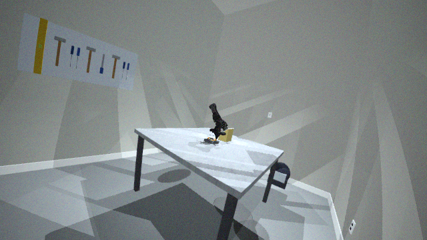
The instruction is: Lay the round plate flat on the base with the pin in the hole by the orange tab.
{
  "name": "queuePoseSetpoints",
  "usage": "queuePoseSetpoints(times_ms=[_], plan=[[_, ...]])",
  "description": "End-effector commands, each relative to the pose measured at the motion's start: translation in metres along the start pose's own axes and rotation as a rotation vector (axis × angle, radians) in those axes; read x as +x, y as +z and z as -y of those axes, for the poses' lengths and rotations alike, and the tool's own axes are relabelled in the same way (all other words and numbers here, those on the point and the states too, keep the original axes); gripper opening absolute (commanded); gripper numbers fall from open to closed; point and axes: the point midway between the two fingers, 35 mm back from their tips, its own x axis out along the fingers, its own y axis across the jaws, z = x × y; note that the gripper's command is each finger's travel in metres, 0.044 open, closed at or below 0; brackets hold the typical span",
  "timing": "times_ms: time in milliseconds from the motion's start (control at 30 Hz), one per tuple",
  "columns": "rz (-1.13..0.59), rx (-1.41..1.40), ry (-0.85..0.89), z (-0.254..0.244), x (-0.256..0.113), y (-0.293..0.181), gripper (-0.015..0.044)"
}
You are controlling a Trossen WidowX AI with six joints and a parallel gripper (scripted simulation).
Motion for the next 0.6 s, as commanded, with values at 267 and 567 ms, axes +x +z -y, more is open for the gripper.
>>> queuePoseSetpoints(times_ms=[267, 567], plan=[[0.006, -0.007, -0.004, 0.003, 0.005, -0.009, 0.0], [0.005, -0.008, -0.004, 0.006, 0.005, -0.019, 0.0]])
